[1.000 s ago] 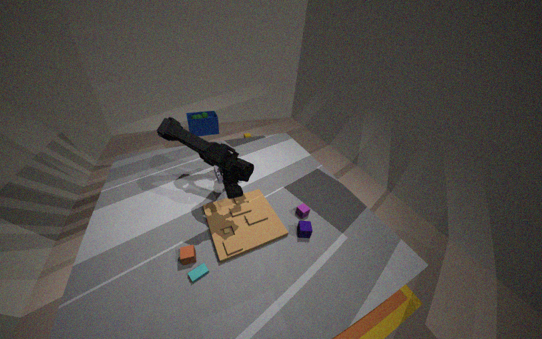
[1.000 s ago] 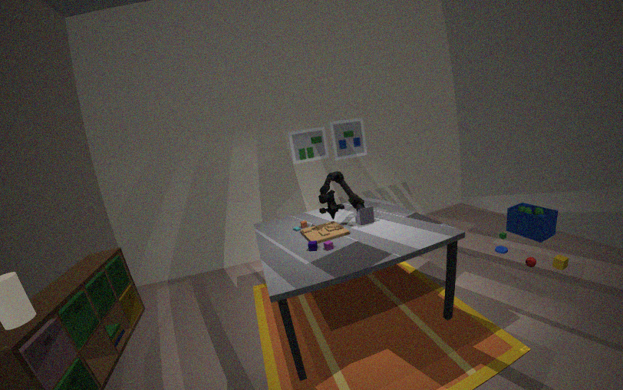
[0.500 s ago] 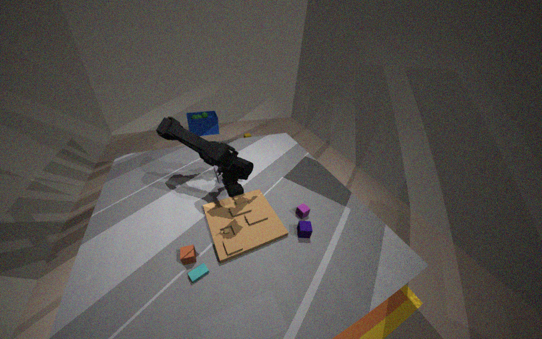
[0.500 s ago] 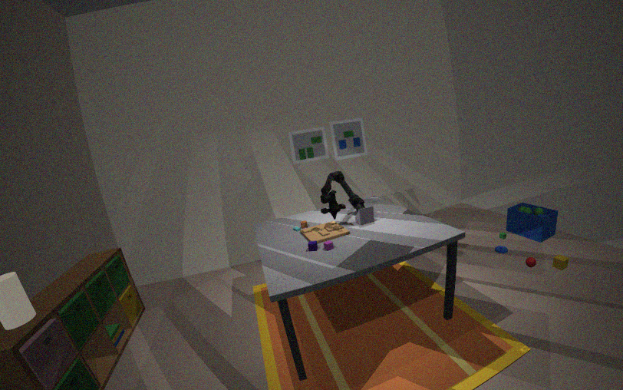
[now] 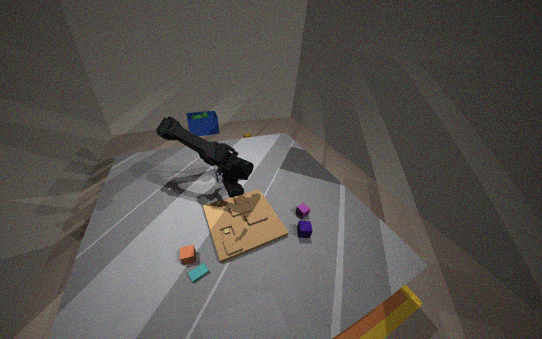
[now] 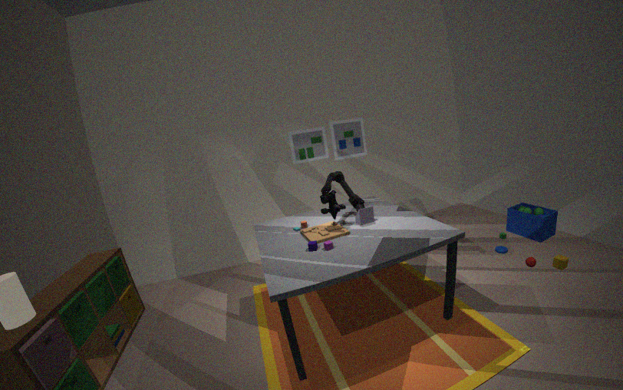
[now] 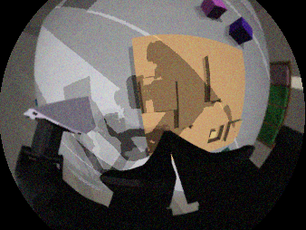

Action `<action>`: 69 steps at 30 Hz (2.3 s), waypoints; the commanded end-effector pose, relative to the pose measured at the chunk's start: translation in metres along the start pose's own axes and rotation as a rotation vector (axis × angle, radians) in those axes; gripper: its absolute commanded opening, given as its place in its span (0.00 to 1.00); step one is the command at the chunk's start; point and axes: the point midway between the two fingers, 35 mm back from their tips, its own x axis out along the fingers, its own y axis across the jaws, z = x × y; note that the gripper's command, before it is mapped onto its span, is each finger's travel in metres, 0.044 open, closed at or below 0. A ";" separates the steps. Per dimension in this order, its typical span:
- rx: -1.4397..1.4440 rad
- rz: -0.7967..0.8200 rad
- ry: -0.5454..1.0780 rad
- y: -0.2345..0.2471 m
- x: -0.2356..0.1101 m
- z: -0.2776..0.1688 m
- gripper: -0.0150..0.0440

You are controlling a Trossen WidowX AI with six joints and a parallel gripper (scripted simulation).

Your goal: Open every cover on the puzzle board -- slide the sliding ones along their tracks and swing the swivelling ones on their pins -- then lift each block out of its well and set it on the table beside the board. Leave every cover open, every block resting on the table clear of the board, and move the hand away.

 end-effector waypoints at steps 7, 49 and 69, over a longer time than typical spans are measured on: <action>-0.005 0.004 0.000 0.000 0.010 0.000 0.25; -0.005 0.004 0.002 0.001 0.052 0.000 0.25; -0.005 0.003 0.000 0.000 0.056 0.012 0.25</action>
